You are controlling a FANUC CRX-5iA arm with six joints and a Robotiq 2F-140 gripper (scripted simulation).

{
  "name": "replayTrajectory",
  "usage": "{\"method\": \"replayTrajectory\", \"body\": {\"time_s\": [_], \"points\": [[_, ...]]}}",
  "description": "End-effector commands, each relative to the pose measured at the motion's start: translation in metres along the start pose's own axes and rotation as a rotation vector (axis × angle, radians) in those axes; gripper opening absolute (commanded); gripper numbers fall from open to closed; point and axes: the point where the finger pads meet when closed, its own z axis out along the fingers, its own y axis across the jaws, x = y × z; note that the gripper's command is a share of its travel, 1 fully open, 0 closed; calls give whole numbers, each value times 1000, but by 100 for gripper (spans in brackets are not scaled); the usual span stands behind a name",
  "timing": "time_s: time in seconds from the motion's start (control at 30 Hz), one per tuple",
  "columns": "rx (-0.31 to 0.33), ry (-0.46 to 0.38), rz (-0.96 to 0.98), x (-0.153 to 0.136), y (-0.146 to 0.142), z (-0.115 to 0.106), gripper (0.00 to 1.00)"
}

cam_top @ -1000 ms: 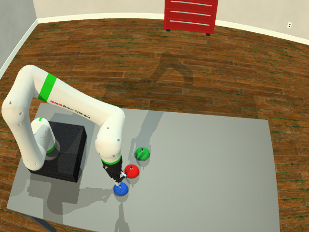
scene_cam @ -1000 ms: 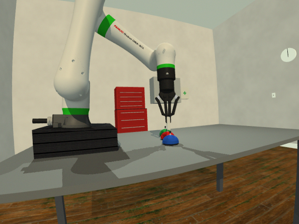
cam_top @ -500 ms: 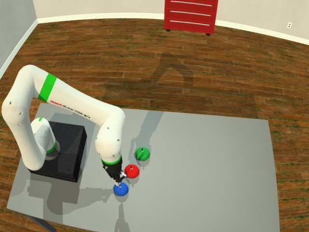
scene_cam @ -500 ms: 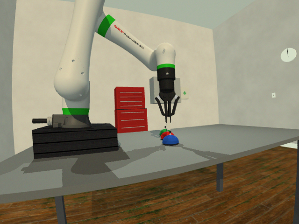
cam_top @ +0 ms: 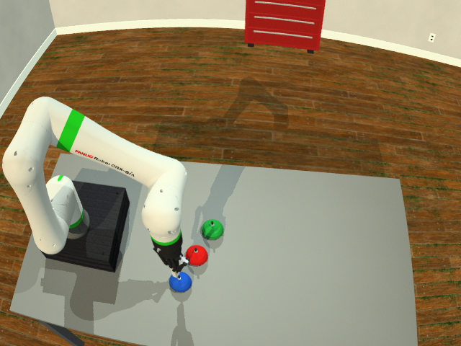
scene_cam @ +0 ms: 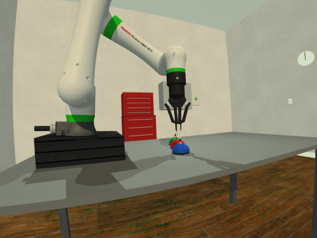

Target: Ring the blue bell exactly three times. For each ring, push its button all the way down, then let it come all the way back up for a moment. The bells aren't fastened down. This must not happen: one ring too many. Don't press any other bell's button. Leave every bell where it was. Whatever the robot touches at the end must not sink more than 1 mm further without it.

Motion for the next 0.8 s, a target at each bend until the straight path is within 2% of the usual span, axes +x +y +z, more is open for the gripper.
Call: {"method": "replayTrajectory", "body": {"time_s": [0.0,0.57,0.77], "points": [[0,0,0,0,0,0,0],[0,0,0,0,0,1,0],[0,0,0,0,0,8,0]]}}
